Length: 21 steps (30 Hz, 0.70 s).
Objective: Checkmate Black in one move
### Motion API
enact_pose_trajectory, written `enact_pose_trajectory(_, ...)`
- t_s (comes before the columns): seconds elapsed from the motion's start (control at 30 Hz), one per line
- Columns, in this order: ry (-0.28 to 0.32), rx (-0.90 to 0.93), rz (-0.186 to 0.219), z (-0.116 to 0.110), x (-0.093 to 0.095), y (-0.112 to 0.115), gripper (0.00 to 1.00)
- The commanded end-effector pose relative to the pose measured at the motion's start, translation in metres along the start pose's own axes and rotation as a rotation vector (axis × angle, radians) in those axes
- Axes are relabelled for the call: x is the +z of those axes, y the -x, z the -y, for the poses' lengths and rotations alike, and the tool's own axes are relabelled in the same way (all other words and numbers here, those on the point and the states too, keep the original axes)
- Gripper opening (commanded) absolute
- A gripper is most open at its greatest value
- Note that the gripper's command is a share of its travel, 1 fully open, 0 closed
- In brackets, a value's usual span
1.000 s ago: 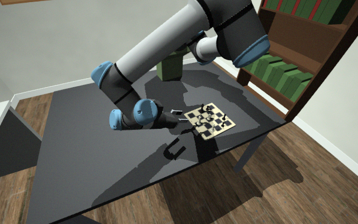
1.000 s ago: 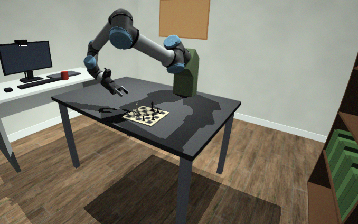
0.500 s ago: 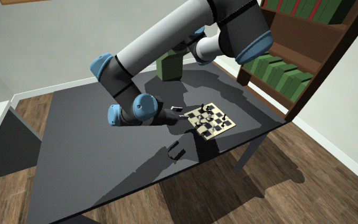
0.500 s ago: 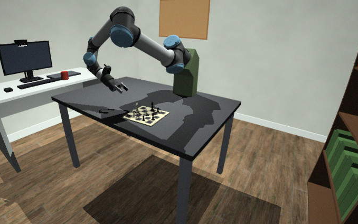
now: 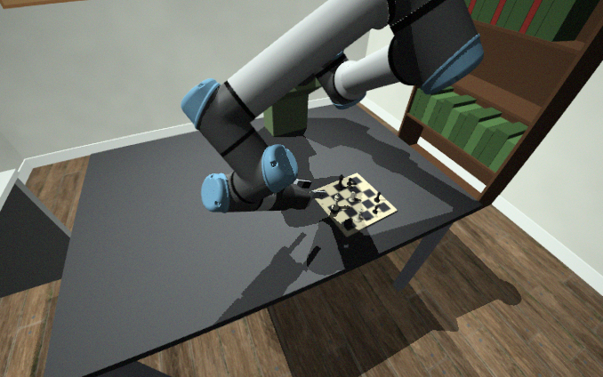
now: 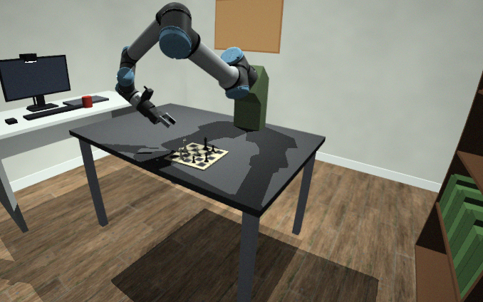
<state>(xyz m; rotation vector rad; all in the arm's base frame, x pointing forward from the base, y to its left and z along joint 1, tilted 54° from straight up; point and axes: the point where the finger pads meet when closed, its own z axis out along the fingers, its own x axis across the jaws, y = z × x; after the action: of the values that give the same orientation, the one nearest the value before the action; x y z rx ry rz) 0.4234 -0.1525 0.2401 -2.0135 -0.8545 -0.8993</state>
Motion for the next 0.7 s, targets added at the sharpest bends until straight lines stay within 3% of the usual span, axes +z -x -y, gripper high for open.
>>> enact_pose_trajectory(0.0, 0.064, -0.132, 0.085, 0.006, 0.012, -0.004, 1.00)
enact_pose_trajectory(0.23, 0.196, -0.412, 0.255, 0.015, 0.032, -0.016, 1.00)
enact_pose_trajectory(0.3, 0.196, -0.412, 0.255, 0.015, 0.032, -0.016, 1.00)
enact_pose_trajectory(0.67, 0.432, -0.910, 0.527, 0.038, 0.053, -0.052, 1.00)
